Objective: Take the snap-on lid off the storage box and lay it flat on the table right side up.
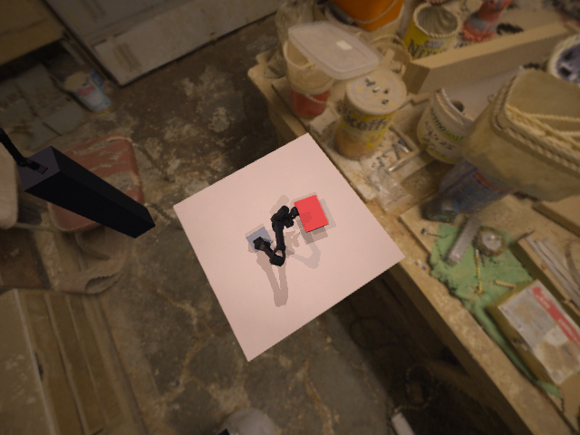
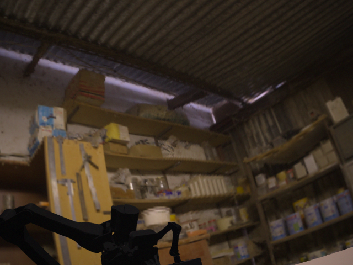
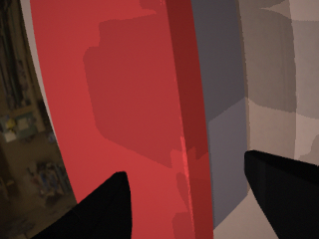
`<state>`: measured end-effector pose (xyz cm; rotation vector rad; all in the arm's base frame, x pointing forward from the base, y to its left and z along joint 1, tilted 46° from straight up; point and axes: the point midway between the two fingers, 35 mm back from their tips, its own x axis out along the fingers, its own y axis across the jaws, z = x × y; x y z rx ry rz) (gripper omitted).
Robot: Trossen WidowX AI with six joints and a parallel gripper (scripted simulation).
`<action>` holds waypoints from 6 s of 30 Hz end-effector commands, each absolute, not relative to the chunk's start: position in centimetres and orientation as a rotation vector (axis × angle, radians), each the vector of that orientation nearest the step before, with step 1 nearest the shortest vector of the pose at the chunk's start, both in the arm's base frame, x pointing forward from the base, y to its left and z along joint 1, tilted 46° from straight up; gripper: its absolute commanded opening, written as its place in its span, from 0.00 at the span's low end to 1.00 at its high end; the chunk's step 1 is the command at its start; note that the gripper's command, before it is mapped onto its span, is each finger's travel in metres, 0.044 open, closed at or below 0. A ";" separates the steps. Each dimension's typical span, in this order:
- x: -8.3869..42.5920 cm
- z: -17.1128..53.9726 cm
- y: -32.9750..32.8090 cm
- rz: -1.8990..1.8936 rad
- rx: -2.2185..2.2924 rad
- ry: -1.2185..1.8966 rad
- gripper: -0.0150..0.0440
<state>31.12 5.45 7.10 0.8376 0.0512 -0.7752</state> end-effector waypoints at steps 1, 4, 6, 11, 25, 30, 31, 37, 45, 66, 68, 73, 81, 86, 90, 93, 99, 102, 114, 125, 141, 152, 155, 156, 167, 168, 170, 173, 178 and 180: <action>31.5 6.5 4.8 -0.780 0.827 0.061 0.65; 31.8 6.3 4.5 -0.779 0.828 0.061 0.65; 32.1 6.3 4.3 -0.778 0.827 0.060 0.65; 32.7 6.1 3.7 -0.775 0.826 0.057 0.65; 33.9 5.9 2.4 -0.765 0.819 0.043 0.65; 33.9 5.9 2.4 -0.765 0.819 0.043 0.60; 33.9 5.9 2.4 -0.765 0.819 0.043 0.58; 33.9 5.9 2.4 -0.765 0.819 0.043 0.52; 33.9 5.9 2.4 -0.765 0.819 0.043 0.43; 33.9 6.2 2.6 -0.767 0.821 0.038 0.25; 33.9 6.2 2.6 -0.767 0.821 0.038 0.25; 33.9 6.3 2.7 -0.767 0.821 0.038 0.25; 33.8 6.4 2.8 -0.767 0.821 0.038 0.25; 33.8 6.4 2.8 -0.767 0.821 0.038 0.25; 33.8 6.5 2.9 -0.767 0.821 0.038 0.25; 33.8 6.5 2.9 -0.767 0.821 0.038 0.25; 33.8 6.6 3.0 -0.767 0.821 0.038 0.25; 33.8 6.7 3.1 -0.767 0.821 0.039 0.25; 33.8 6.8 3.2 -0.767 0.821 0.039 0.25; 33.8 7.0 3.4 -0.767 0.821 0.039 0.25; 33.8 7.0 3.4 -0.768 0.820 0.043 0.25; 33.9 7.0 3.4 -0.768 0.820 0.043 0.25; 33.9 7.1 3.4 -0.768 0.820 0.043 0.25; 33.9 7.1 3.4 -0.768 0.820 0.043 0.25; 34.0 7.1 3.4 -0.768 0.820 0.043 0.25; 34.0 7.1 3.4 -0.768 0.820 0.043 0.25; 34.0 7.1 3.4 -0.768 0.820 0.043 0.25; 34.0 7.1 3.3 -0.768 0.820 0.043 0.25; 34.1 7.1 3.3 -0.768 0.820 0.043 0.25; 34.1 7.1 3.3 -0.768 0.820 0.043 0.25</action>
